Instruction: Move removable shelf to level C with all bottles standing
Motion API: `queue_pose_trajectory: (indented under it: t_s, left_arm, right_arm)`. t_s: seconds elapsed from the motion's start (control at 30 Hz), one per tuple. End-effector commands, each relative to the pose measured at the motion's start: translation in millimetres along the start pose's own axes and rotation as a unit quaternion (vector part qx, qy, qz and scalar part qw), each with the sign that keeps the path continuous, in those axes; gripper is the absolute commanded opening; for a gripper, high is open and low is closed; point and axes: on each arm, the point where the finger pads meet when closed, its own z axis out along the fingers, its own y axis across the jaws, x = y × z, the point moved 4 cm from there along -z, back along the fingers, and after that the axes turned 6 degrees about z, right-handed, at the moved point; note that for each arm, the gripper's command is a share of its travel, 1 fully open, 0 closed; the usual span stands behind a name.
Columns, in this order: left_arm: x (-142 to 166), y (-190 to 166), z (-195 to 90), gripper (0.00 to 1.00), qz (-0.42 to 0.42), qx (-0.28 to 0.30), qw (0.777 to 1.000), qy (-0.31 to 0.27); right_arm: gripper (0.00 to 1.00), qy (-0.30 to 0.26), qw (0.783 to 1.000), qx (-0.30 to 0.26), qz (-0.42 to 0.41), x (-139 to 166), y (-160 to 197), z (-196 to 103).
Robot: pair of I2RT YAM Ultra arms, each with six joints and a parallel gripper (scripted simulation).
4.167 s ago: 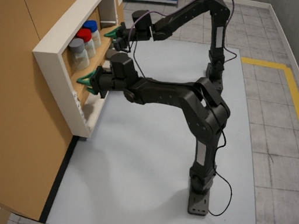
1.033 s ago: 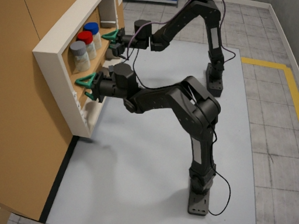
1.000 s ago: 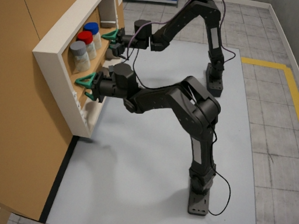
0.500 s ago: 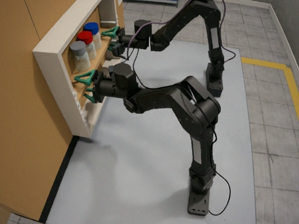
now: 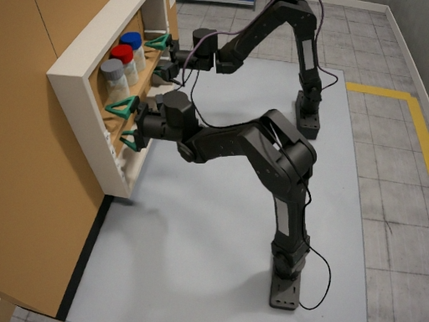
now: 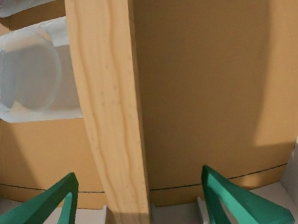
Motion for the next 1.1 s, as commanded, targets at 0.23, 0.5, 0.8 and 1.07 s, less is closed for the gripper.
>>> queue_pose_trajectory:
  t_s: [0.23, 0.5, 0.8, 1.07]
  left_arm:
    - [4, 4, -8, 1.0, -0.007, -0.006, 1.0, 0.002]
    - [4, 4, -17, 1.0, -0.007, -0.006, 1.0, 0.002]
    - [4, 4, -27, 1.0, -0.007, -0.006, 1.0, 0.002]
    - [4, 3, -36, 1.0, -0.007, -0.006, 1.0, 0.002]
  right_arm:
    - [1.0, 0.0, 1.0, 0.01, 0.002, 2, -7, -9]
    - [1.0, 0.0, 1.0, 0.01, 0.002, 2, -7, -18]
    - [1.0, 0.0, 1.0, 0.01, 0.002, 2, -7, -28]
    - [1.0, 0.0, 1.0, 0.01, 0.002, 2, -7, -37]
